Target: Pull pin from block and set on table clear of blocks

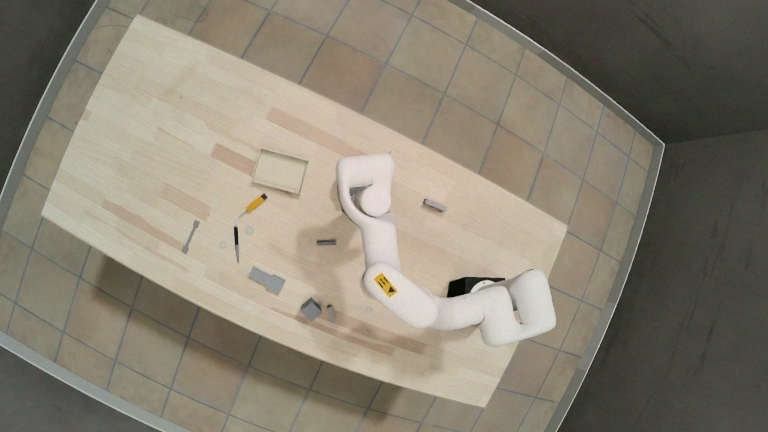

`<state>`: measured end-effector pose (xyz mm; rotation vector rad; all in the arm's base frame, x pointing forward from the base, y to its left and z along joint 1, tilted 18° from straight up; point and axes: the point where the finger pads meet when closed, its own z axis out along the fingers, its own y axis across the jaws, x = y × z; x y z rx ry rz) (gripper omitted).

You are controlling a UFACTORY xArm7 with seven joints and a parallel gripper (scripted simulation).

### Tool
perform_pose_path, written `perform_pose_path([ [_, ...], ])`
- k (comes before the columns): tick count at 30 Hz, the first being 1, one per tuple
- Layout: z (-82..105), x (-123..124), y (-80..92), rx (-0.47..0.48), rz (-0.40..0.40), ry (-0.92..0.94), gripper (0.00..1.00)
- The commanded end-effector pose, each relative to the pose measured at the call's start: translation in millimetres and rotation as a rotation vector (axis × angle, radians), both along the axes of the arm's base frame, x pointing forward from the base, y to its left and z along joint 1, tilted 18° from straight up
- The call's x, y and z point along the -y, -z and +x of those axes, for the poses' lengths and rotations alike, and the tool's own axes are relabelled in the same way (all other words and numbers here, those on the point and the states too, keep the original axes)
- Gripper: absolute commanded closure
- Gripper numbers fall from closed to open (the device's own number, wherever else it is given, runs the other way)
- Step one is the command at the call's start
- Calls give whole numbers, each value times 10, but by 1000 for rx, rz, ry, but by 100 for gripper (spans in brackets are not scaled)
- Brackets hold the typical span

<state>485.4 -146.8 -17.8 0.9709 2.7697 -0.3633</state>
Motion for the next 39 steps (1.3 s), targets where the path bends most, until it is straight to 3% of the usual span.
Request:
perform_pose_path([
  [1, 9, -3, -16, 3, -1, -1, 100],
  [39, -36, -38, 10, -5, 5, 0, 100],
])
